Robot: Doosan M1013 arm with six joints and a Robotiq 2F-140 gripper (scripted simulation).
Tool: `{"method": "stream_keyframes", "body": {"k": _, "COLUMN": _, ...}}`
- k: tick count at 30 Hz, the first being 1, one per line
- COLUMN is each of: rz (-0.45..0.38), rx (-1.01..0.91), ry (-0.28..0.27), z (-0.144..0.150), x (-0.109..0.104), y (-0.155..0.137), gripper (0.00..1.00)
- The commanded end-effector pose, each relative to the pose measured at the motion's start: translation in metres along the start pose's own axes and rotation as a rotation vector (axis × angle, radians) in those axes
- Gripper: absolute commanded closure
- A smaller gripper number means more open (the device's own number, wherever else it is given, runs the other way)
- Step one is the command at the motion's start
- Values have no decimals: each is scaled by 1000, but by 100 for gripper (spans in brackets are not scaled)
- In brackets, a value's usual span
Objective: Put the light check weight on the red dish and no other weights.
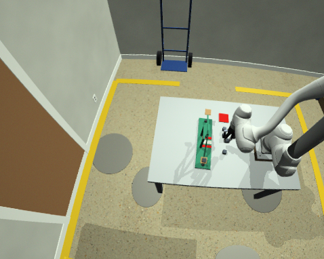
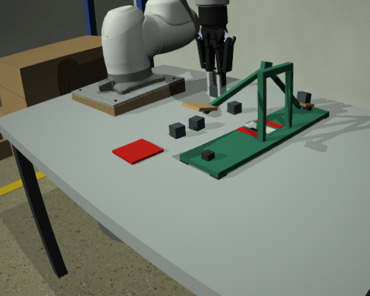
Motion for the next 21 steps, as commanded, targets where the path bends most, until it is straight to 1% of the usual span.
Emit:
{"method": "stream_keyframes", "body": {"k": 1, "rz": 0, "rx": 0, "ry": 0, "z": 0, "x": -1, "y": 0, "gripper": 76}}
{"method": "stream_keyframes", "body": {"k": 12, "rz": 0, "rx": 8, "ry": 0, "z": 0, "x": -2, "y": 1, "gripper": 76}}
{"method": "stream_keyframes", "body": {"k": 14, "rz": 0, "rx": 27, "ry": 0, "z": 0, "x": -5, "y": 6, "gripper": 76}}
{"method": "stream_keyframes", "body": {"k": 17, "rz": 0, "rx": 27, "ry": 0, "z": 0, "x": -14, "y": 19, "gripper": 76}}
{"method": "stream_keyframes", "body": {"k": 21, "rz": 0, "rx": 27, "ry": 0, "z": 1, "x": -36, "y": 52, "gripper": 76}}
Point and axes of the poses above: the point where the finger pads meet when closed, its own x axis out along the fingers, its own z axis across the jaws, y = z × x, the point moved 2 cm from there along -x, back along the fingers
